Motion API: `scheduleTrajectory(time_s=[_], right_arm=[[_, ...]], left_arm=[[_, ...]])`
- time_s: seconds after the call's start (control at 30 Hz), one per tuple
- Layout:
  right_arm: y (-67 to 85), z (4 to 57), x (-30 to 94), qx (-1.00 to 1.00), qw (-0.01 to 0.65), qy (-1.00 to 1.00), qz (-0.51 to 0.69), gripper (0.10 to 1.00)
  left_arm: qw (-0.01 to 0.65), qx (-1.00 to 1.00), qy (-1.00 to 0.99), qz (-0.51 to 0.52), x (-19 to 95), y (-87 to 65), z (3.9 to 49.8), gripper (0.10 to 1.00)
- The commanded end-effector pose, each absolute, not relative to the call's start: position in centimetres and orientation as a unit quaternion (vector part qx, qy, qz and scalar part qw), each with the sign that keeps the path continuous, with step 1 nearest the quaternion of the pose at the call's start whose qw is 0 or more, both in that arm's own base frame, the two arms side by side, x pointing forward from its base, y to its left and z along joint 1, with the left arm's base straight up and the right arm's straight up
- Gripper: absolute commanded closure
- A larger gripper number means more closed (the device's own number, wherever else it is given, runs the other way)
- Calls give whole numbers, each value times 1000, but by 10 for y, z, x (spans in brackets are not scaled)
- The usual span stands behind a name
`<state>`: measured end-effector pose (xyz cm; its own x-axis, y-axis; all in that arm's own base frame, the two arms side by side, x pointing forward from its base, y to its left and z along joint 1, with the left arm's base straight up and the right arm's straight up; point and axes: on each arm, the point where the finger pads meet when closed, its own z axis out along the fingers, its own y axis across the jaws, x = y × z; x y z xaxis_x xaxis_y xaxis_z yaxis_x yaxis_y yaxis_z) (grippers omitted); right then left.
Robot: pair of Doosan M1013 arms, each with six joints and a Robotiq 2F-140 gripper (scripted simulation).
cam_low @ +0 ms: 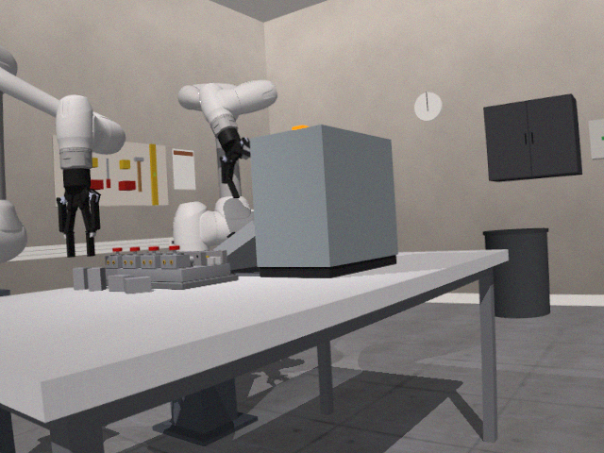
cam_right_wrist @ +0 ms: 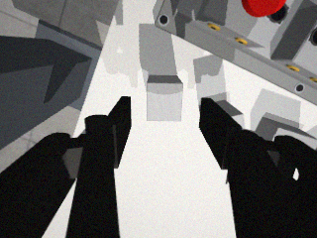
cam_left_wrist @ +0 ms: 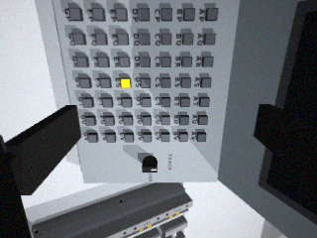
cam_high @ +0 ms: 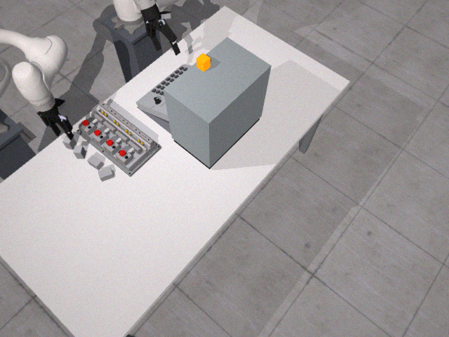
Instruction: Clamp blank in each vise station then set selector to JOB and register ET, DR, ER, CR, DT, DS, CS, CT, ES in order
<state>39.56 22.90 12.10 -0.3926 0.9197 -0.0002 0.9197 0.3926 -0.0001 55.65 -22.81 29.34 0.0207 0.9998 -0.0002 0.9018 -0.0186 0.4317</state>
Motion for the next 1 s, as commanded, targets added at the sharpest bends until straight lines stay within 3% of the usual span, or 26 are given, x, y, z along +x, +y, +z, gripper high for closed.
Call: scheduleTrajectory(time_s=[0.0,0.97], right_arm=[[229,114,396,551,0,834,1,638],[229,80,396,551,0,834,1,638]], left_arm=[[159,697,682,155,557,-228,294,98],[159,697,682,155,557,-228,294,98]])
